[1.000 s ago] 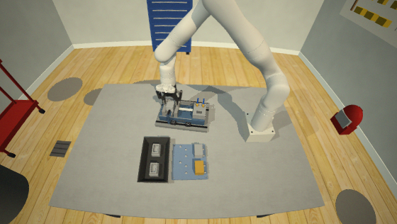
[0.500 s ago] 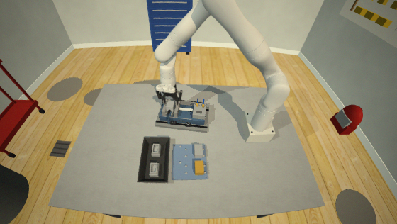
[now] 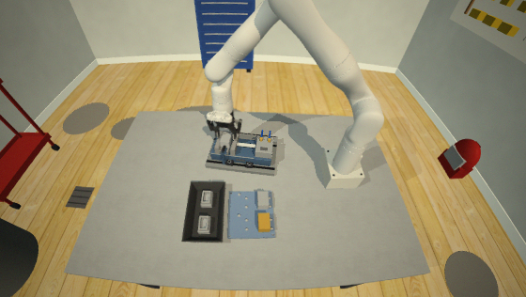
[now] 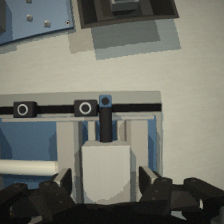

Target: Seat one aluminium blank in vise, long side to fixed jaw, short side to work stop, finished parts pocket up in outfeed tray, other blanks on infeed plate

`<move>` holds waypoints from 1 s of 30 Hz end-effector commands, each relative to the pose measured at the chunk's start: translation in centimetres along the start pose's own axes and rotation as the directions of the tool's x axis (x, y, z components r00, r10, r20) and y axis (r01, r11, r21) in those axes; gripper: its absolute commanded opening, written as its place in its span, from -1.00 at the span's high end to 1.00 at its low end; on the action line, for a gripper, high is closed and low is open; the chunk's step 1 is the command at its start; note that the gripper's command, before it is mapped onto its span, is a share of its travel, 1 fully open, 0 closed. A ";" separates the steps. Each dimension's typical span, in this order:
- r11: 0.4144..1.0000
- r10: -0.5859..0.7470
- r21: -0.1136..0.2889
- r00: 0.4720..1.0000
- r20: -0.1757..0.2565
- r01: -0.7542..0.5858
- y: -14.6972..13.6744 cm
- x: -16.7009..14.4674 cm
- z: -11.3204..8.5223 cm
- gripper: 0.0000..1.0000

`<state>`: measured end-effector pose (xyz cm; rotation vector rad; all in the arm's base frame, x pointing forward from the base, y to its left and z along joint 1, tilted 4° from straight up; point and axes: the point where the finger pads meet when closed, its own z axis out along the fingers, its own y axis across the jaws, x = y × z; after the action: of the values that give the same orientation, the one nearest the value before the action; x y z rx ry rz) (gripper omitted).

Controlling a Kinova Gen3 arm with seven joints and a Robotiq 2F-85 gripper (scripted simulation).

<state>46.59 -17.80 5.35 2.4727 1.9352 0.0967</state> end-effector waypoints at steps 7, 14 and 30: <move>1.000 0.000 -0.005 1.000 0.000 0.000 0.1 0.0 -1.4 -0.34; 1.000 0.000 -0.005 1.000 0.000 0.000 0.1 0.0 -3.5 -0.34; 1.000 0.000 -0.005 1.000 0.000 0.000 0.1 0.0 -7.2 -0.34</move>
<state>46.11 -18.03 11.89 2.4769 1.9376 0.0916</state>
